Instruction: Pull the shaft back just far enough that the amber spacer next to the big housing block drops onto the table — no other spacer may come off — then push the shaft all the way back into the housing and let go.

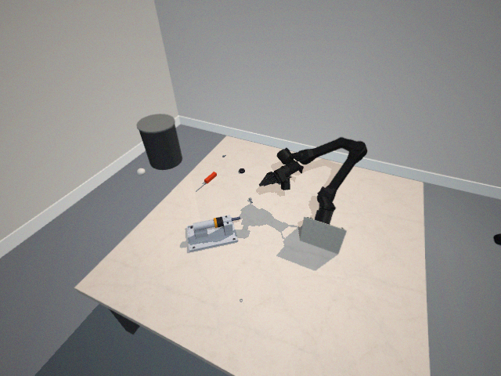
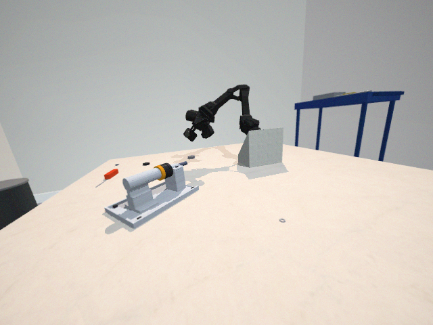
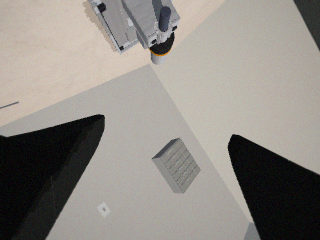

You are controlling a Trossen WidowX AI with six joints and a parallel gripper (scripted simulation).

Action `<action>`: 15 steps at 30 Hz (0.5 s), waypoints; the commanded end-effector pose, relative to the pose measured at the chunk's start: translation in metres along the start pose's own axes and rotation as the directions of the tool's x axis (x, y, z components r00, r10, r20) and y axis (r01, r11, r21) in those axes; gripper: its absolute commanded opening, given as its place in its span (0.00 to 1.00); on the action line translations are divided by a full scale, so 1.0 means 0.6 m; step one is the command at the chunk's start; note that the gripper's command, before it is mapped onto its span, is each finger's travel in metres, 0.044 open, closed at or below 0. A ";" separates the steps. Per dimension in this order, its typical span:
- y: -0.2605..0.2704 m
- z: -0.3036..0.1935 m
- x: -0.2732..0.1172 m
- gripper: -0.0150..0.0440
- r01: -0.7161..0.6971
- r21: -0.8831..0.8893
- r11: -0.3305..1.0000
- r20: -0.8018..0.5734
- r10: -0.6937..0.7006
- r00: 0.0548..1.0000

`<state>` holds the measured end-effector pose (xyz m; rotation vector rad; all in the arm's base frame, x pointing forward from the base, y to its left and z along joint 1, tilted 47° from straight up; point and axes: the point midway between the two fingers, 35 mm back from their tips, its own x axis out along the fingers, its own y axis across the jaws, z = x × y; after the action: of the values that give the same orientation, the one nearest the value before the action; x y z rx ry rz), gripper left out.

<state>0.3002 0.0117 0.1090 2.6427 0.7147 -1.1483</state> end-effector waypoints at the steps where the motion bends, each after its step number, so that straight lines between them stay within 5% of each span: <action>1: 0.001 0.000 0.002 0.98 0.000 -0.015 1.000 0.008 0.000 1.000; 8: 0.011 -0.001 0.082 1.00 0.172 -0.573 0.801 0.314 0.021 0.949; 15: 0.008 0.009 0.170 1.00 0.584 -0.799 0.141 0.600 0.128 0.790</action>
<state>0.3455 0.0293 0.0610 1.5345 1.0404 -1.0084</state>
